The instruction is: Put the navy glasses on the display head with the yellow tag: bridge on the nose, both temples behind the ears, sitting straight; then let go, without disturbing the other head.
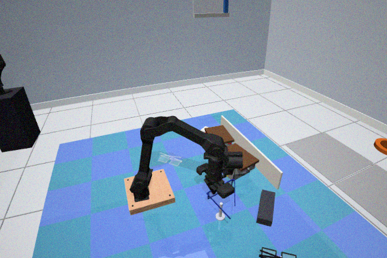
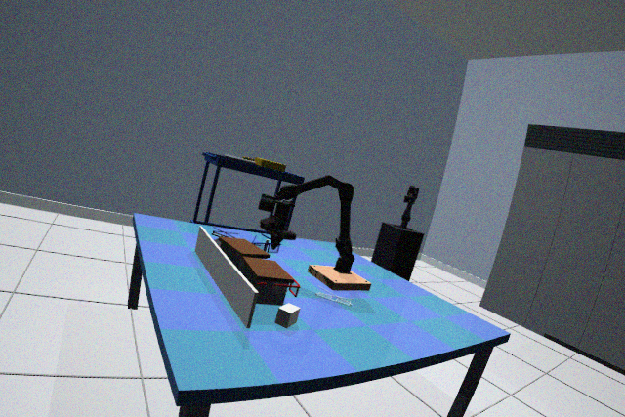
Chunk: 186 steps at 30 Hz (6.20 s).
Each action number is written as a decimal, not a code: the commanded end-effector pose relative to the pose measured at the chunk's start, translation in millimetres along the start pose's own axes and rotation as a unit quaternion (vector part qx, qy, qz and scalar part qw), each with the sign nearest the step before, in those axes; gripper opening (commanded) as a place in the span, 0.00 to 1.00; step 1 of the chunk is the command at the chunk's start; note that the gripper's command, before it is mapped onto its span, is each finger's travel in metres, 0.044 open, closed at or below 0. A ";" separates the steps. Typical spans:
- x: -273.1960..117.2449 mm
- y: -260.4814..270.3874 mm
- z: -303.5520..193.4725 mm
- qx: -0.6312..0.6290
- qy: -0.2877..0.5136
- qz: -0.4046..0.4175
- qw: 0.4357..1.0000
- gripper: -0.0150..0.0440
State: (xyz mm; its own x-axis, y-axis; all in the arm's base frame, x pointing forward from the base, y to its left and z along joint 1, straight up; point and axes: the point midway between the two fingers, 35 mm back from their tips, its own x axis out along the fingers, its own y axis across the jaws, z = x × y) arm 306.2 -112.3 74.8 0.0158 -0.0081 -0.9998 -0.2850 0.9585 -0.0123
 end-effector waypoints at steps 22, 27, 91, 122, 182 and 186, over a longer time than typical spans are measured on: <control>-52.9 -19.5 -47.0 -0.002 -0.003 -0.003 1.000 0.25; -52.2 -26.7 -73.6 -0.002 -0.002 -0.003 1.000 0.25; 8.5 -12.2 -96.0 -0.002 -0.001 -0.002 1.000 0.25; 8.7 -3.6 -116.0 -0.002 0.000 -0.002 1.000 0.25; -51.4 -1.3 -112.5 -0.002 0.000 -0.002 1.000 0.25; -51.4 1.5 -109.4 -0.002 -0.001 -0.002 1.000 0.25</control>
State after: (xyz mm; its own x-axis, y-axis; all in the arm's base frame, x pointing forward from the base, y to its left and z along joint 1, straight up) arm 198.5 -144.9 122.5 0.0182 -0.0142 -0.9997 -0.2914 0.9564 -0.0189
